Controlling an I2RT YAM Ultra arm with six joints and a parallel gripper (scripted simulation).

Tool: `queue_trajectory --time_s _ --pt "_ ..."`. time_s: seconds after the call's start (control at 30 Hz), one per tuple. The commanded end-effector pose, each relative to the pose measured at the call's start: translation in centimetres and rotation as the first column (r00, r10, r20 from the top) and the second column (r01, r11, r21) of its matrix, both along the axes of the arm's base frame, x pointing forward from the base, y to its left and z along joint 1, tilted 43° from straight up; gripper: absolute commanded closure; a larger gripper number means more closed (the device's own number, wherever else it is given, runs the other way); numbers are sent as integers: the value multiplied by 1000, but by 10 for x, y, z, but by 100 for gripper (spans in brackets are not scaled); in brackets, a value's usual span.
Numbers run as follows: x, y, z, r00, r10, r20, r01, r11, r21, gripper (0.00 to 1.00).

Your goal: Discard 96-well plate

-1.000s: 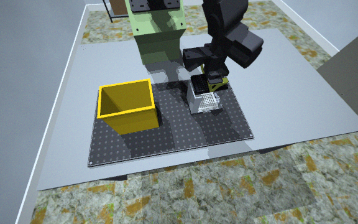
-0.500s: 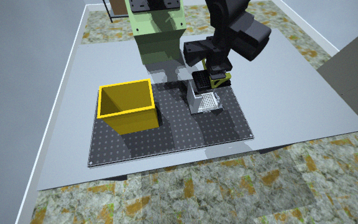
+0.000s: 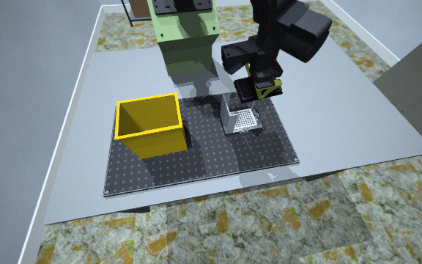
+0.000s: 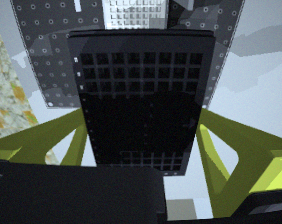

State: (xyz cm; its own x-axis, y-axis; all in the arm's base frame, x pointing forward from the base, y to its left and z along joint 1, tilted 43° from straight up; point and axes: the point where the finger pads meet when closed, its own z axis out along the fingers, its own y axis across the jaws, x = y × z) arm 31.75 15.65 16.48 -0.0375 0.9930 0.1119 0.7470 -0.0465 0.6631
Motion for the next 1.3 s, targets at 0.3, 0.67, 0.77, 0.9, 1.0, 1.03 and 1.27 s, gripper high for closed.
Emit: queue_trajectory --time_s 0.3,0.67,0.77,0.9,1.0,1.03,1.27 --pt "-14 -23 23 998 -64 28 66 995 -71 100" --pt "-14 -23 23 998 -64 28 66 995 -71 100" --pt "-14 -23 23 998 -64 28 66 995 -71 100" --pt "-14 -23 23 998 -64 28 66 995 -71 100" --pt "-14 -23 23 998 -64 28 66 995 -71 100" --pt "-14 -23 23 998 -64 28 66 995 -71 100" --pt "-14 -23 23 998 -64 28 66 995 -71 100"
